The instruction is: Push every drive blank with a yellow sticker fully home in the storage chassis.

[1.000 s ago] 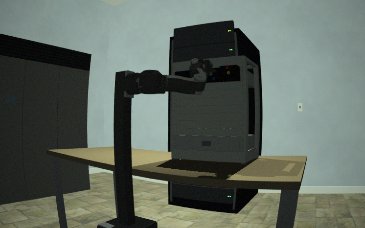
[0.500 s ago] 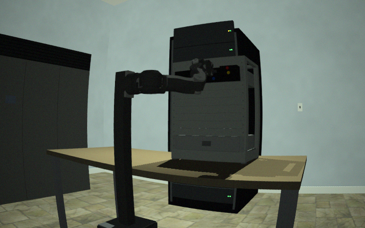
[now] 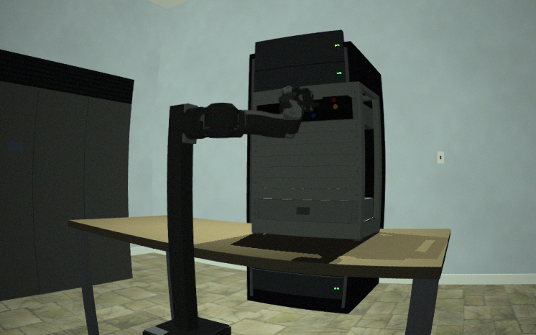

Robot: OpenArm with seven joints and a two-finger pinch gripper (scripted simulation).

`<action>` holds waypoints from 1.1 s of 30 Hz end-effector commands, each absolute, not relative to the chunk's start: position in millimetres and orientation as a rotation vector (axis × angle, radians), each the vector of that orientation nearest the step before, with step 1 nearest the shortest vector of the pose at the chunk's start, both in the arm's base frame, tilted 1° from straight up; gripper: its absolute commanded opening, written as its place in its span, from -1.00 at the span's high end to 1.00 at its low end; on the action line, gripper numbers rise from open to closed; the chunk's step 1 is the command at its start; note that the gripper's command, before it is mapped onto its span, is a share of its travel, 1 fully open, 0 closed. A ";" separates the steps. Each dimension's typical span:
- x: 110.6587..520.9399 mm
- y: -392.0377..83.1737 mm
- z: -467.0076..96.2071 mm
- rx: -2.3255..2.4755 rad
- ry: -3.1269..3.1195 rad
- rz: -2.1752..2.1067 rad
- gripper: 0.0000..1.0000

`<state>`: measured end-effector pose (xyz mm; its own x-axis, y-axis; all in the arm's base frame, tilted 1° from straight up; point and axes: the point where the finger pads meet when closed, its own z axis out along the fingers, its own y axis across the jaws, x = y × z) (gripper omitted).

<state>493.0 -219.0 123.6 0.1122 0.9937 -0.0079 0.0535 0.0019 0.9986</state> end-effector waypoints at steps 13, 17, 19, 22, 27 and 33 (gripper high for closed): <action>492.1 -215.9 133.8 1.263 1.150 1.120 1.00; 492.1 -216.0 133.8 1.263 1.150 1.120 1.00; 492.9 -216.2 133.9 1.264 1.150 1.119 1.00; 494.7 -216.0 134.9 1.264 1.150 1.119 1.00; 495.2 -215.5 135.5 1.263 1.150 1.120 1.00; 495.2 -215.5 135.5 1.263 1.150 1.120 1.00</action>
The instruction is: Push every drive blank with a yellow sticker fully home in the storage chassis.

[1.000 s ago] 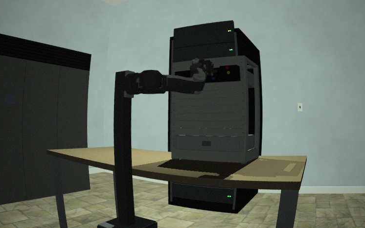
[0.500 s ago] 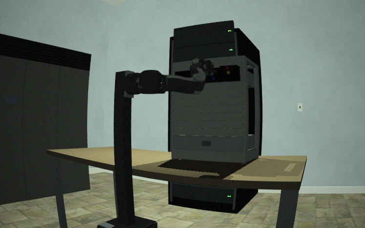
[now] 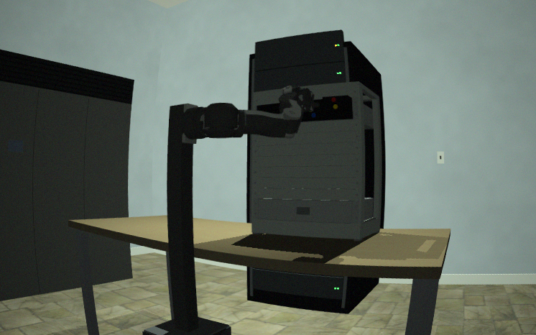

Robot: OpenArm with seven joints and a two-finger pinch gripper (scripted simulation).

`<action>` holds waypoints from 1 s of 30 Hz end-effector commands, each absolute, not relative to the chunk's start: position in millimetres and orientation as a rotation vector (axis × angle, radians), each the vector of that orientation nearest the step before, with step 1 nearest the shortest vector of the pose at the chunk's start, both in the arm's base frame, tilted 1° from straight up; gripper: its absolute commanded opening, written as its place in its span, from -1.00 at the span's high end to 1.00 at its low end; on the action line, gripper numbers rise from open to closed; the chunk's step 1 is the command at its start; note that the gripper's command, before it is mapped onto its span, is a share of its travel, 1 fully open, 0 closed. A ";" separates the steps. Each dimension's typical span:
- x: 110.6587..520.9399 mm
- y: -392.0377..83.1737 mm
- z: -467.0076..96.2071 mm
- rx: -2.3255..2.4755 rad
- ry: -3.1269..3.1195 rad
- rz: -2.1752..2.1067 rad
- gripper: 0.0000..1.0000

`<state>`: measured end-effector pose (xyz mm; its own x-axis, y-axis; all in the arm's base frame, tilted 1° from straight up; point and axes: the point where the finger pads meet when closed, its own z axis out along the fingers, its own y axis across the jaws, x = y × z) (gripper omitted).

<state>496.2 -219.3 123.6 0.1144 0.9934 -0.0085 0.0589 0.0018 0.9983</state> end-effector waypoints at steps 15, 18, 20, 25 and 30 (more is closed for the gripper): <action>495.2 -215.6 135.4 1.263 1.150 1.120 1.00; 496.5 -215.7 135.8 1.264 1.150 1.119 1.00; 497.8 -215.6 136.4 1.264 1.150 1.119 1.00; 498.3 -215.2 137.0 1.263 1.150 1.120 1.00; 498.3 -215.3 136.9 1.263 1.150 1.120 1.00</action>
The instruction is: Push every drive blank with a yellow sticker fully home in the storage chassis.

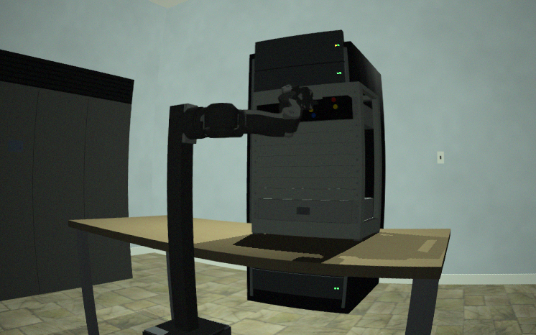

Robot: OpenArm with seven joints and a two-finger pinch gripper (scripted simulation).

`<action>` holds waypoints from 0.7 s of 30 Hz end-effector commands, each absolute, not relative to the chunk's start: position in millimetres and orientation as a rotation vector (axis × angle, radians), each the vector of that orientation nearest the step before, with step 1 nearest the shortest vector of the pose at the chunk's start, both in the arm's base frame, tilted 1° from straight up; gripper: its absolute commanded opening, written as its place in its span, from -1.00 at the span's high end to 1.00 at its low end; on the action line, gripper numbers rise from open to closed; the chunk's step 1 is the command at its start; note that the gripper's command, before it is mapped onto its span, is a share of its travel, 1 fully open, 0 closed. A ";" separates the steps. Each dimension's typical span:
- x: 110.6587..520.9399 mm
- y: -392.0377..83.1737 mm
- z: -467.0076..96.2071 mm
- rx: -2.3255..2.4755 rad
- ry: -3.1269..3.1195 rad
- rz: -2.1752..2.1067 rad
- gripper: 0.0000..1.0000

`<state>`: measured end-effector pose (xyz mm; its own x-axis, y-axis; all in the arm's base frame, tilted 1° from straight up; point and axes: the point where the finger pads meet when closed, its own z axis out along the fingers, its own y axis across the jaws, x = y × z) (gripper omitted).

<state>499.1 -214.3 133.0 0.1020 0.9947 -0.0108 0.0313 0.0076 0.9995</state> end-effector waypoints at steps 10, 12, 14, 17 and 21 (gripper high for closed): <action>500.7 -220.8 128.7 1.264 1.150 1.120 1.00; 500.7 -220.8 128.7 1.264 1.150 1.120 1.00; 500.7 -220.8 128.7 1.264 1.150 1.120 1.00; 500.7 -220.8 128.6 1.264 1.150 1.119 1.00; 501.4 -220.9 127.6 1.265 1.150 1.119 1.00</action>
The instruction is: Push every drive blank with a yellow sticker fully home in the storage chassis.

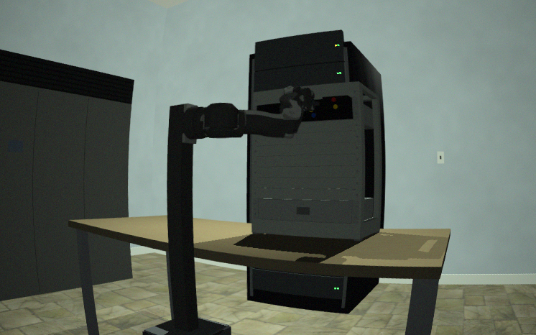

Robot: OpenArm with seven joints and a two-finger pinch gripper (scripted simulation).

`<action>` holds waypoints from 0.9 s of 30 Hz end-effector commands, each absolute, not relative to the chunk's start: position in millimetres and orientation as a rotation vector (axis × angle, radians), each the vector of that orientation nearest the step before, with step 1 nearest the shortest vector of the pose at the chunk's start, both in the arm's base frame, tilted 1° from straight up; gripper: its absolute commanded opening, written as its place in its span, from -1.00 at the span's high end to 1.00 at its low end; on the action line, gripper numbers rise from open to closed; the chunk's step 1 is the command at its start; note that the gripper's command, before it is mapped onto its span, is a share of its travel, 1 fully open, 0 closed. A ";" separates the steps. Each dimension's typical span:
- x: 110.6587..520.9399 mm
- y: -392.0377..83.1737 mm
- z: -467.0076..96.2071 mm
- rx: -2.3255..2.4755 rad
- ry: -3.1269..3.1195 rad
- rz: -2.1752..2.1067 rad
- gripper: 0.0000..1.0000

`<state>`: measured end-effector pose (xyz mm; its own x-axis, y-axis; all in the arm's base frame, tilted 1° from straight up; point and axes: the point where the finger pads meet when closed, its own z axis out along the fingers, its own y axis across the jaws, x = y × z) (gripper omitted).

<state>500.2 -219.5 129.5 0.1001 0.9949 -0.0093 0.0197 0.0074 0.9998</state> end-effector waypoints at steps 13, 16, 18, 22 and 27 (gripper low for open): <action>503.9 -221.0 123.9 1.265 1.150 1.119 1.00; 503.9 -221.0 123.9 1.265 1.150 1.119 1.00; 503.9 -221.0 123.9 1.265 1.150 1.119 1.00; 504.0 -220.9 123.5 1.265 1.150 1.119 1.00; 504.9 -220.8 119.7 1.265 1.150 1.119 1.00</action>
